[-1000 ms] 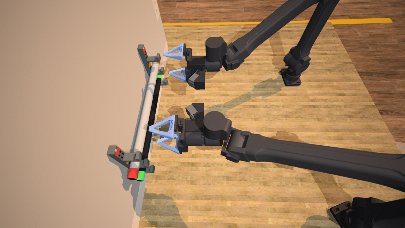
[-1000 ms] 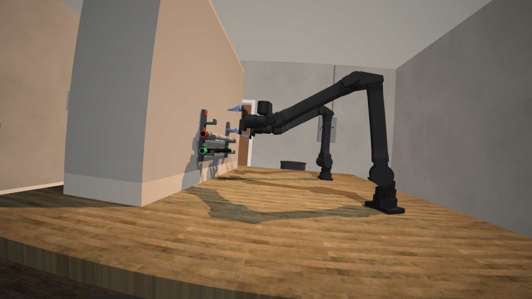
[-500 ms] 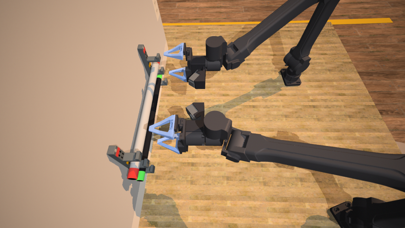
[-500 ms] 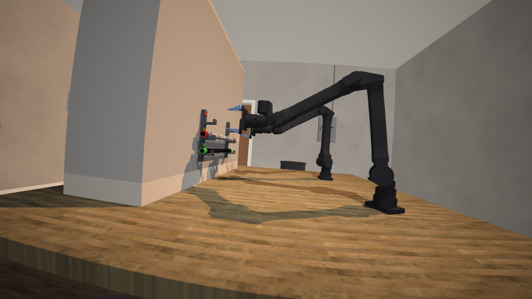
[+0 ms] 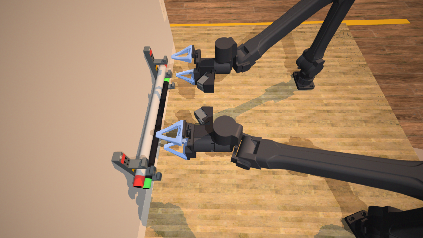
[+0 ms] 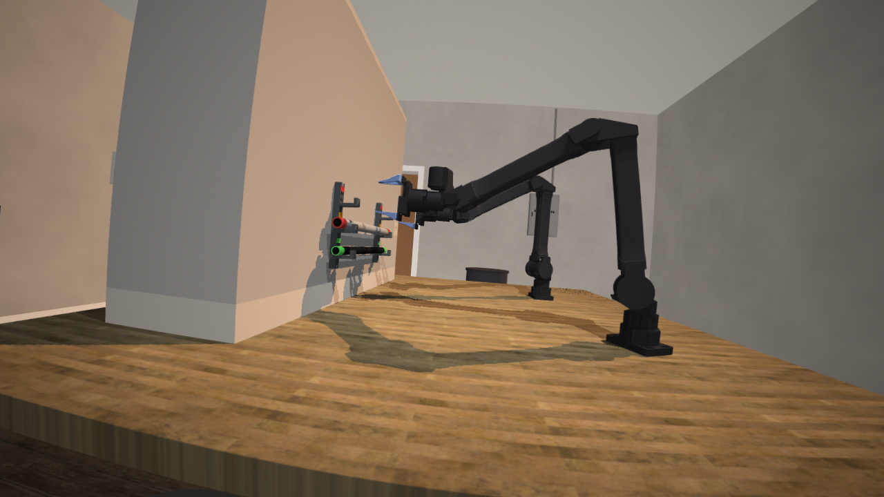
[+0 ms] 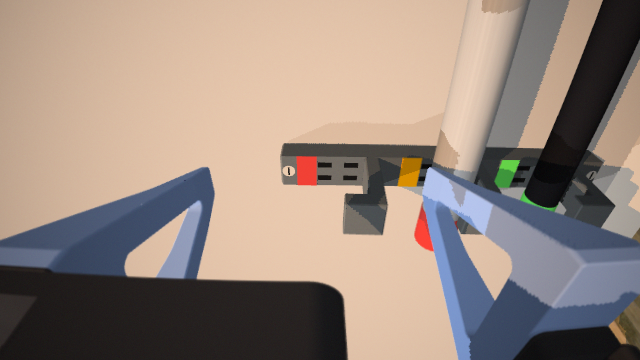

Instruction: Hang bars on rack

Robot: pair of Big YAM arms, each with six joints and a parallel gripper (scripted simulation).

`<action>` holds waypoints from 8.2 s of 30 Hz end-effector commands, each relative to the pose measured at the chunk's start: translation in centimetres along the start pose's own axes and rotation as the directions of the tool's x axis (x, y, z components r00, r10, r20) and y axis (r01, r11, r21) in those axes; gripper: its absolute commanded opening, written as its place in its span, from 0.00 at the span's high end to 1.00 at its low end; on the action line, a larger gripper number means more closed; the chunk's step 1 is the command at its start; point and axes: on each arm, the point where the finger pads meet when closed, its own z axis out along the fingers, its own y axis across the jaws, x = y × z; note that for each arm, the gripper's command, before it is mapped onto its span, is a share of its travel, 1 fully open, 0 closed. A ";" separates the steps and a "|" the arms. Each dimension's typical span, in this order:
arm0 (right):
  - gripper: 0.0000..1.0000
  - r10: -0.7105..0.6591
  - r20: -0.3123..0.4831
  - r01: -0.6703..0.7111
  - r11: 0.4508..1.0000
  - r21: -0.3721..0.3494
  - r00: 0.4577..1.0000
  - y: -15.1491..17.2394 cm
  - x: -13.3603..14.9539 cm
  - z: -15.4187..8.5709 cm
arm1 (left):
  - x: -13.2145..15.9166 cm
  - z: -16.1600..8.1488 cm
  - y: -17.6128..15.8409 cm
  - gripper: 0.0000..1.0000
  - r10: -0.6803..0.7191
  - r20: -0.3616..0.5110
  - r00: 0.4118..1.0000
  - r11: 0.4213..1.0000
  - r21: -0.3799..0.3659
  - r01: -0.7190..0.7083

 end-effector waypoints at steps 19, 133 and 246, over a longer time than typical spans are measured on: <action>0.17 0.048 -0.006 -0.047 0.997 0.066 0.999 -1.0 0.3 1.0 | 0.5 0.3 0.0 0.17 -0.036 -0.008 0.999 0.998 -0.042 0.035; 0.35 0.023 -0.008 -0.023 1.000 0.008 1.000 8.4 0.7 0.5 | -0.9 0.1 -8.8 0.36 -0.028 0.008 1.000 1.000 -0.008 0.028; 0.35 0.030 -0.008 -0.030 0.999 0.028 1.000 6.6 0.3 9.8 | 0.2 9.3 -7.3 0.36 -0.033 -0.010 0.999 0.999 -0.020 0.033</action>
